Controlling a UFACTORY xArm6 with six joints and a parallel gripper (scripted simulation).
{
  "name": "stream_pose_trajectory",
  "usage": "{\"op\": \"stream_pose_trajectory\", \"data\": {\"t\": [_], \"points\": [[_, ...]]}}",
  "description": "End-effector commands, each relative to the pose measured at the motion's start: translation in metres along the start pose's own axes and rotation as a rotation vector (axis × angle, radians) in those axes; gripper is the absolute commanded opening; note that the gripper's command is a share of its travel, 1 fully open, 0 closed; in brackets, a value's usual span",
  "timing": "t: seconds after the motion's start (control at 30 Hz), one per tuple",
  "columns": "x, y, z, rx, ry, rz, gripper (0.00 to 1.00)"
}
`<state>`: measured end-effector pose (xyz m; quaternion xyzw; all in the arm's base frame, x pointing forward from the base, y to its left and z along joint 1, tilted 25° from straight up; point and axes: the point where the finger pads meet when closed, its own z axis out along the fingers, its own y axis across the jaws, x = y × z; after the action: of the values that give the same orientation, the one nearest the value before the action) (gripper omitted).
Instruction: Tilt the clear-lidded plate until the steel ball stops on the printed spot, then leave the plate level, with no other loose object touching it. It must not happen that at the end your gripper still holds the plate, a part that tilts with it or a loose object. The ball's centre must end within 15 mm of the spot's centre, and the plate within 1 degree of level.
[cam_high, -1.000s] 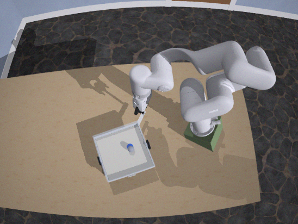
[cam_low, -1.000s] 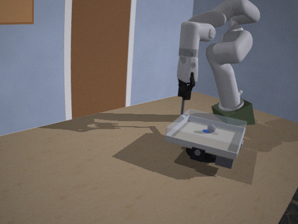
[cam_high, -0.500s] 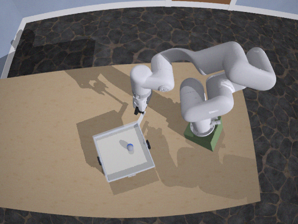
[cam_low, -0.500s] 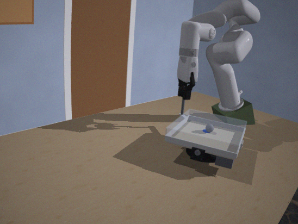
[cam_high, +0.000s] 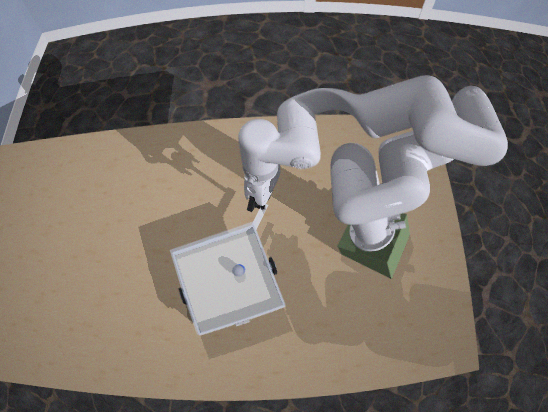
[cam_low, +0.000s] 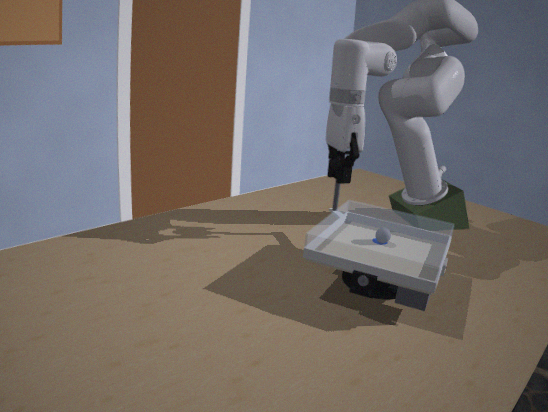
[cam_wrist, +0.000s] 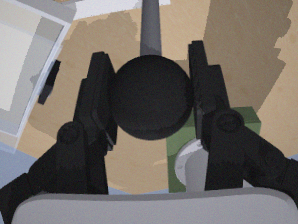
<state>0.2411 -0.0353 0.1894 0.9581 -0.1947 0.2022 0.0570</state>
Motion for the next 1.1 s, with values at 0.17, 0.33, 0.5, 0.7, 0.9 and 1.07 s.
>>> {"op": "stream_pose_trajectory", "data": {"t": [0.17,0.33,0.5,0.7,0.9,1.07], "points": [[0.005,-0.0006,-0.0016,0.004,0.006,0.001,0.0],[0.004,-0.0006,-0.0014,0.004,0.006,0.001,0.0],[0.0006,-0.0005,-0.0013,0.004,0.006,0.001,0.0],[-0.0001,-0.0009,-0.0021,0.004,0.006,0.001,0.0],[0.0009,-0.001,-0.0023,0.004,0.006,0.001,0.0],[0.0045,-0.0011,-0.0026,0.004,0.006,0.001,0.0]]}}
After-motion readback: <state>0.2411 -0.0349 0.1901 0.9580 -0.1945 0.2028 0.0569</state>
